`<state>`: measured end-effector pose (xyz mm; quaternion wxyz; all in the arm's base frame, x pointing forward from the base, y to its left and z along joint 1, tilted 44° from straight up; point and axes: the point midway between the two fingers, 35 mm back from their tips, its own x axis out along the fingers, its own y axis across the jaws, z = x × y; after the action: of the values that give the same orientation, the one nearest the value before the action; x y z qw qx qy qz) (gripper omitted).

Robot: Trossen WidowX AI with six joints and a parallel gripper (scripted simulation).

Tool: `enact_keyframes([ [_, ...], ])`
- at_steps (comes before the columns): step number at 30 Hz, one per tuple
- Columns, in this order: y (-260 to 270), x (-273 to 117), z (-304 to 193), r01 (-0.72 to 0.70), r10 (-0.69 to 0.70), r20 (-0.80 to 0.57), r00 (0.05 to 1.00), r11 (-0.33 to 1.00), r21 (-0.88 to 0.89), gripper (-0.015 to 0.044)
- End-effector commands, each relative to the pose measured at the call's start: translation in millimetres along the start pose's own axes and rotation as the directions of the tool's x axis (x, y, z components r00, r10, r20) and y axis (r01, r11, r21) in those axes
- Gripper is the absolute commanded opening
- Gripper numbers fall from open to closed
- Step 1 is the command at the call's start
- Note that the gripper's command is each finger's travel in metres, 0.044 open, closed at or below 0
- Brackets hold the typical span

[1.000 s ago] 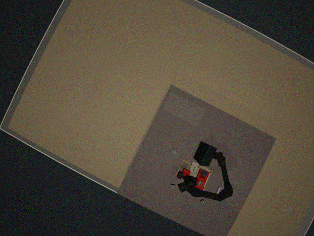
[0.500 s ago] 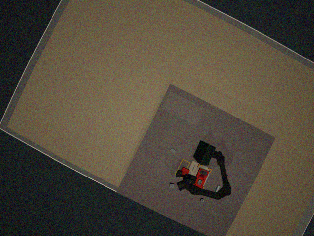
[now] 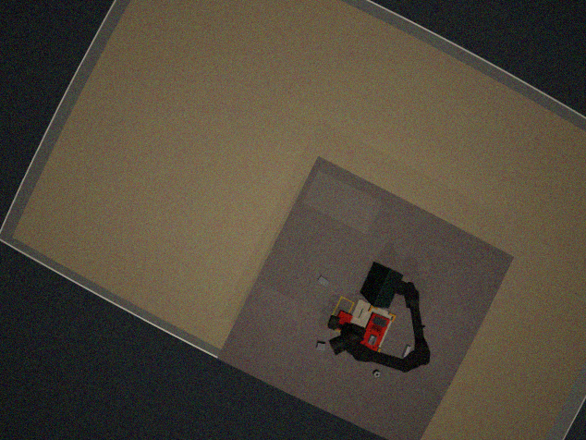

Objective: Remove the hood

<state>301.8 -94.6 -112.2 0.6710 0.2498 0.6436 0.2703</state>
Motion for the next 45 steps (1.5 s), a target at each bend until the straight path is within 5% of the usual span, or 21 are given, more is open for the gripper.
enact_keyframes([
  [1, 1.3, 6.5, -0.6, -0.006, 0.006, -0.003, 1.0, 1.0, 0.004, 0.0],
  [45, 3.1, 49.0, -2.5, -0.009, 0.009, -0.003, 1.0, 1.0, 0.003, 0.0],
])
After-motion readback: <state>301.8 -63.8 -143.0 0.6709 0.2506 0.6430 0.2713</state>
